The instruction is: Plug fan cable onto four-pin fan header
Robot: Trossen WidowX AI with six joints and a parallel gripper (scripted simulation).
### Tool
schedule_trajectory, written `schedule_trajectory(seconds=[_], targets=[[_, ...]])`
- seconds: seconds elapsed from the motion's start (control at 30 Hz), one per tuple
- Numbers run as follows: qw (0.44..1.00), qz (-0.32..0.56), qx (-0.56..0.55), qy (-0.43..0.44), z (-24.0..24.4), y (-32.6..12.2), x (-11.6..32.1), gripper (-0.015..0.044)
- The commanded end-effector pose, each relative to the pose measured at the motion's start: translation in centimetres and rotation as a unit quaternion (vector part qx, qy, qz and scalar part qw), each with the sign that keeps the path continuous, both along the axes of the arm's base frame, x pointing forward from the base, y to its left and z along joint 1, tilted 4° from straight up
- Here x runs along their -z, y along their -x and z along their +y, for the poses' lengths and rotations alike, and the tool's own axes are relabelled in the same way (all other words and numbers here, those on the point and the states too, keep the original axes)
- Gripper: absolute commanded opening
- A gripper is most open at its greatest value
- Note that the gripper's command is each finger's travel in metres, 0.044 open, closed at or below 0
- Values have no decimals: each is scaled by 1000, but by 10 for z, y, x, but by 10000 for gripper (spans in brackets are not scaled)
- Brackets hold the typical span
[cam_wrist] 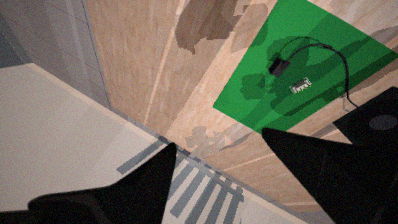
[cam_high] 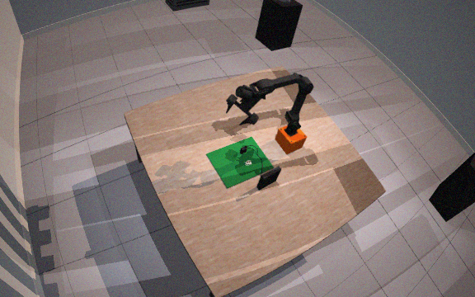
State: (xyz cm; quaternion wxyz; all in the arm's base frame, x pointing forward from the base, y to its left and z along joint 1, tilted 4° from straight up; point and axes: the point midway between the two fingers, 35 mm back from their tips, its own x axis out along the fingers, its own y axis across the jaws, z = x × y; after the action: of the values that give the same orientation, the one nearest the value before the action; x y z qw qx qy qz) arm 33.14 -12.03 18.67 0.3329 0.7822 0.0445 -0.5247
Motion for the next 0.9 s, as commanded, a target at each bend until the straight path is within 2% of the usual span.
schedule_trajectory(seconds=[0.0,0.13,0.57,0.67,0.8,0.87], targets=[[965,112,191,-143,44,19,62,440],[930,162,282,-170,61,33,81,440],[929,163,284,-171,61,33,84,440],[929,163,284,-171,59,30,107,440],[929,163,284,-171,55,30,165,440],[929,163,284,-170,54,33,179,440]])
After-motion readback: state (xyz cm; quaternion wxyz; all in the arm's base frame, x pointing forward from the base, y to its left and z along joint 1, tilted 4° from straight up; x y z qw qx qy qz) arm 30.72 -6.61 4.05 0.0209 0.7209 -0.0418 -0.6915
